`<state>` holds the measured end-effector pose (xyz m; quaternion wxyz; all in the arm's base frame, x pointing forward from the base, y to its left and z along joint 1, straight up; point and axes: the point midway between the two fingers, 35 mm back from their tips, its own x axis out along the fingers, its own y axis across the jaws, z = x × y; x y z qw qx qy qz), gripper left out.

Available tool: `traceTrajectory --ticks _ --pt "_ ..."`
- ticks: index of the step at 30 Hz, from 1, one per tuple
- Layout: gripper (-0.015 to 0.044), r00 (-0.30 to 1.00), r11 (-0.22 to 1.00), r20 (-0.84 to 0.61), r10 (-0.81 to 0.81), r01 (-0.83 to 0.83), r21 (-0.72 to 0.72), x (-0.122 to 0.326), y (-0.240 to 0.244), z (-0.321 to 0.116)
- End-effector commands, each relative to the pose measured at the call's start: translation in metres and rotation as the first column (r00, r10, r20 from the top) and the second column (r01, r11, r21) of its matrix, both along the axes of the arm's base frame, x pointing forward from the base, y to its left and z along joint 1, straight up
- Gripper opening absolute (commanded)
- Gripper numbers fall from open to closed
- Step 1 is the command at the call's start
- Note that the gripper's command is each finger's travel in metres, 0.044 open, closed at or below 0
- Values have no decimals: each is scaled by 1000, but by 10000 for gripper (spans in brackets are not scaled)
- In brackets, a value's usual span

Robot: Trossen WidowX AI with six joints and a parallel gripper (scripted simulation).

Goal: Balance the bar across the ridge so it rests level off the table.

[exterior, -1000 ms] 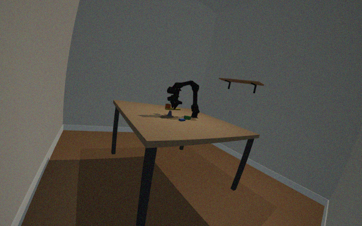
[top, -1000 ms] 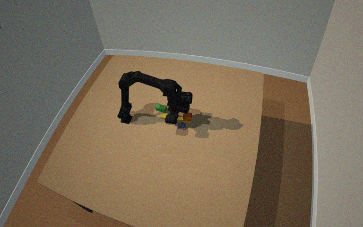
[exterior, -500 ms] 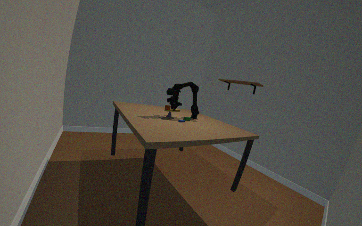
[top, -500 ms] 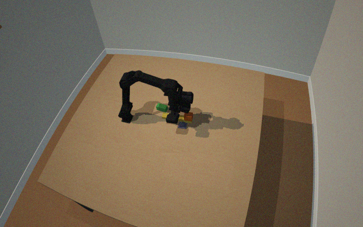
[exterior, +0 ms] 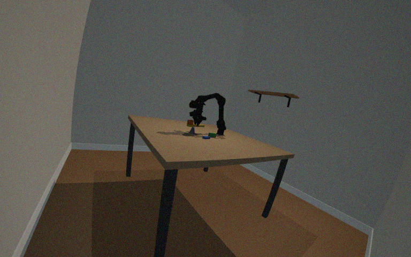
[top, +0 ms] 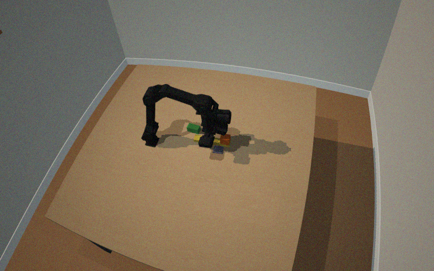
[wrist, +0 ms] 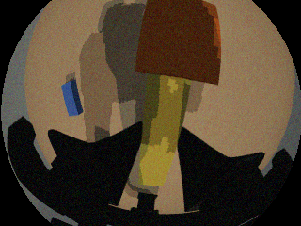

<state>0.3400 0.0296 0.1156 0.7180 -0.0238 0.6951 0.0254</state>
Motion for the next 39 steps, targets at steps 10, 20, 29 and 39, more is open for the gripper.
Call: traceTrajectory --ticks 10,20,29,39 --pt "0 1000 1000 3 2 -2 0 1 0 -1" --pt "0 1000 1000 3 2 -2 0 1 0 -2" --pt "0 1000 1000 3 2 -2 0 1 0 -3" --pt "0 1000 1000 3 2 -2 0 1 0 -3"
